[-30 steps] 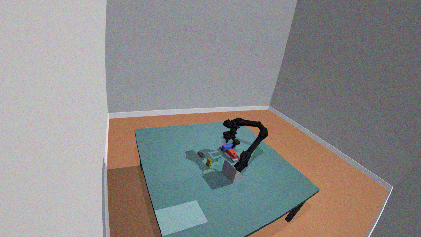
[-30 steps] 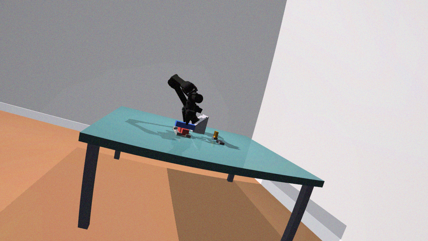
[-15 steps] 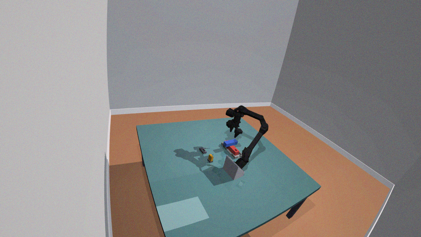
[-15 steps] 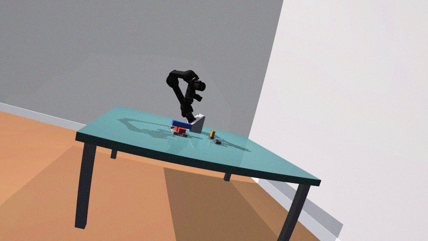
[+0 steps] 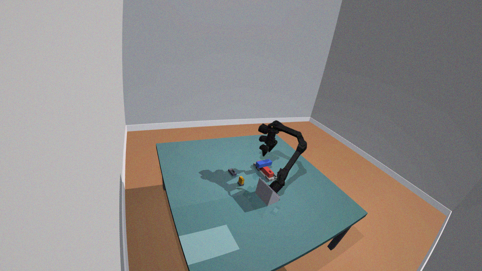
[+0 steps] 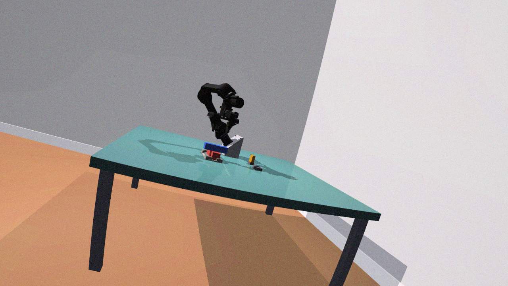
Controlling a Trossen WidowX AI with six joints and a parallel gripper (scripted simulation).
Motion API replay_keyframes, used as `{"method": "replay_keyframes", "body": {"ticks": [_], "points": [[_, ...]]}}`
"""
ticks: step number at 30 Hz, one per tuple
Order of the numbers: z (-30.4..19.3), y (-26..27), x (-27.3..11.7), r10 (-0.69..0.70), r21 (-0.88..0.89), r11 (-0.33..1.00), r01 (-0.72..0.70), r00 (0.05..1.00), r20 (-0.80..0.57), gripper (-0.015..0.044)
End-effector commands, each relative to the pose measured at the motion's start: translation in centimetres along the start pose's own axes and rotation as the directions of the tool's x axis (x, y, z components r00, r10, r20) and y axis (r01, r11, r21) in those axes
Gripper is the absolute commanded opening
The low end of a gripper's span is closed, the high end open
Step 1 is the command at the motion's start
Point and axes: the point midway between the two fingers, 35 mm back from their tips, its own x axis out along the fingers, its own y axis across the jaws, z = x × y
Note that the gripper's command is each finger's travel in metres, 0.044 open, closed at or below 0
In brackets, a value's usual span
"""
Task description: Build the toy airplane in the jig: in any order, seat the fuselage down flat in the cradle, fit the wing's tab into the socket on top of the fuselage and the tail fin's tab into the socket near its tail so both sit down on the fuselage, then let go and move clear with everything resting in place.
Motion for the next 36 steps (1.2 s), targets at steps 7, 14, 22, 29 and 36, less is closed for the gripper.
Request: {"method": "replay_keyframes", "body": {"ticks": [7,14,22,29,36], "points": [[0.0,0.0,0.1,0.009,0.232,0.973,-0.008,1.000,-0.006,0.0440],[1.6,4.0,-0.4,0.021,0.174,0.984,-0.023,1.000,0.008,0.0440],[3.8,13.3,-1.0,0.045,0.202,0.978,-0.048,0.999,0.019,0.0440],[2.5,25.6,-0.4,0.036,0.342,0.939,-0.034,0.999,0.003,0.0440],[1.8,27.9,0.0,0.026,0.371,0.928,-0.023,1.000,-0.003,0.0440]]}}
